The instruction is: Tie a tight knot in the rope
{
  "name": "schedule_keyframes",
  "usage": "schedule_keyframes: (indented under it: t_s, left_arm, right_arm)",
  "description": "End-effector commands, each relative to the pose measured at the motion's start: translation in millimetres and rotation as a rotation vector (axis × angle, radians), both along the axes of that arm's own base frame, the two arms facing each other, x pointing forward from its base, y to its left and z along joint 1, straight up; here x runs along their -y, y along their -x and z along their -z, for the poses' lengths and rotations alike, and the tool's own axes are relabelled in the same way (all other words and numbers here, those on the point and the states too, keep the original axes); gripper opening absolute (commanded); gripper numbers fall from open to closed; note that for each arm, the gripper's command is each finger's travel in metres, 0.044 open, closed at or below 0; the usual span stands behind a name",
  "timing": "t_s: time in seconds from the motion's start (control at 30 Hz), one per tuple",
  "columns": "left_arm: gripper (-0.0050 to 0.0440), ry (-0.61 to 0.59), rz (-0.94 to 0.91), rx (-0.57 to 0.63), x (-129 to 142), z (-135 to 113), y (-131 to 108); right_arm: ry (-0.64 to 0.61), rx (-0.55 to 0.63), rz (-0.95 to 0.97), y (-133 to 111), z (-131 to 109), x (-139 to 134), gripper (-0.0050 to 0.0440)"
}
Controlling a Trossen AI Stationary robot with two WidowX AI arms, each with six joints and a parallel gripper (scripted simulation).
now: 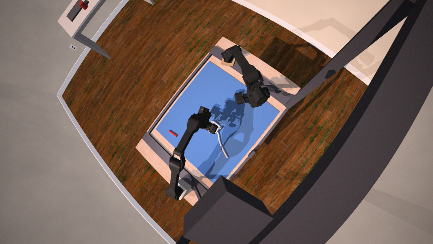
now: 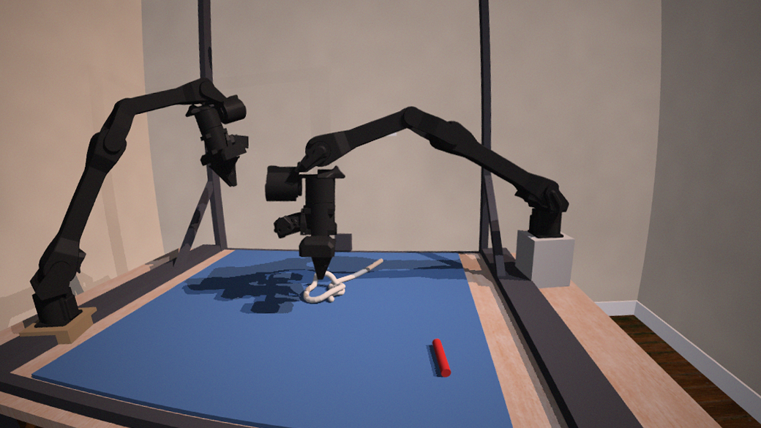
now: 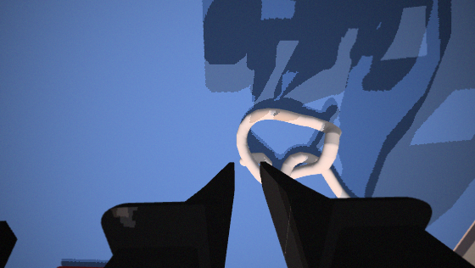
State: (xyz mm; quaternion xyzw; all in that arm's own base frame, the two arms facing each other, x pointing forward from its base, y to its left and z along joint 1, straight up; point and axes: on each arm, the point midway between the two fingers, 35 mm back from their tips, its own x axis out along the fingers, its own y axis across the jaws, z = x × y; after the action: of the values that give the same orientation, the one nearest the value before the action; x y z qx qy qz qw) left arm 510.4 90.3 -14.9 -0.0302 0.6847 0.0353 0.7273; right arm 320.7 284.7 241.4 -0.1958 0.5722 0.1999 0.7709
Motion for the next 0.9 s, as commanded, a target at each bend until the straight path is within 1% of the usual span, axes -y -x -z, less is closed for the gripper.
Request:
schedule_keyframes:
  t_s: [0.0,0.47,0.87]
  left_arm:
    - [0.0100,-0.013,0.005,0.066,-3.9,-10.2,-14.2]
    - [0.0100,-0.013,0.005,0.066,-4.0,-8.9,-14.4]
    - [0.0100,-0.011,0.005,0.056,-4.2,7.5,-15.5]
  right_arm:
    - [-0.019,0.023,0.003,1.6,-11.3,1.9,0.0100]
    - [-0.019,0.023,0.003,1.6,-11.3,1.9,0.0100]
    - [-0.019,0.023,0.003,1.6,-11.3,1.9,0.0100]
